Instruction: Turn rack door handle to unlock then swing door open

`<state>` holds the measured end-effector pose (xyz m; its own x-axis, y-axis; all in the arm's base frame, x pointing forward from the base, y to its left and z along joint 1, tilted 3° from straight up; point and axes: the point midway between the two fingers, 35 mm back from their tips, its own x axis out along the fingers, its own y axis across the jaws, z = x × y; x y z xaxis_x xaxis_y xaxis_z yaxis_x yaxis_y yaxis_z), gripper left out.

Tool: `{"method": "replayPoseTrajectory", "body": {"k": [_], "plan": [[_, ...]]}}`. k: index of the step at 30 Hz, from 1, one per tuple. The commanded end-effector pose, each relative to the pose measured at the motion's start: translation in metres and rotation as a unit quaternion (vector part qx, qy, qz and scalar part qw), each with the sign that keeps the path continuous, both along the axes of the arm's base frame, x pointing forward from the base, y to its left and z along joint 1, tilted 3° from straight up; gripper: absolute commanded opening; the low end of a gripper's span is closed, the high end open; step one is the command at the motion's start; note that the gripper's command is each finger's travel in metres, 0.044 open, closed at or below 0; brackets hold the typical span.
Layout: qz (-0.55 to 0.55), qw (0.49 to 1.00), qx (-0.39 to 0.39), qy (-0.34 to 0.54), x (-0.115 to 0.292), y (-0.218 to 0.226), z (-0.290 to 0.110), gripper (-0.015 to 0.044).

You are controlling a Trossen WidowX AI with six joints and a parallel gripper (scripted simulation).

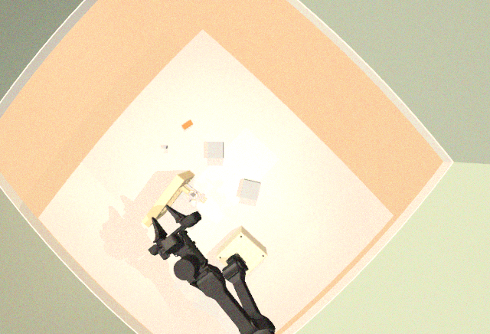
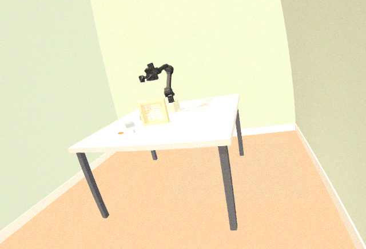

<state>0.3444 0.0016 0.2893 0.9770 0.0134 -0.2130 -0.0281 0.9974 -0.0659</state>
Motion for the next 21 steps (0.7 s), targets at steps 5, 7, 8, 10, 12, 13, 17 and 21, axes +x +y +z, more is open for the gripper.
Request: {"method": "replayPoseTrajectory", "body": {"k": [5,7,8,10,12,13,17,21], "plan": [[-0.008,0.993,-0.023,0.116,0.018,-0.009,-0.029,0.0283],[-0.009,0.989,-0.027,0.143,0.021,-0.011,-0.035,0.0283],[-0.009,0.987,-0.030,0.156,0.022,-0.012,-0.038,0.0283],[-0.009,0.983,-0.034,0.182,0.024,-0.014,-0.045,0.0283],[-0.009,0.977,-0.038,0.209,0.025,-0.016,-0.051,0.0283],[-0.009,0.974,-0.040,0.222,0.026,-0.017,-0.055,0.0283],[-0.008,0.961,-0.047,0.274,0.028,-0.020,-0.067,0.0283],[-0.005,0.944,-0.054,0.326,0.028,-0.024,-0.079,0.0283]]}}
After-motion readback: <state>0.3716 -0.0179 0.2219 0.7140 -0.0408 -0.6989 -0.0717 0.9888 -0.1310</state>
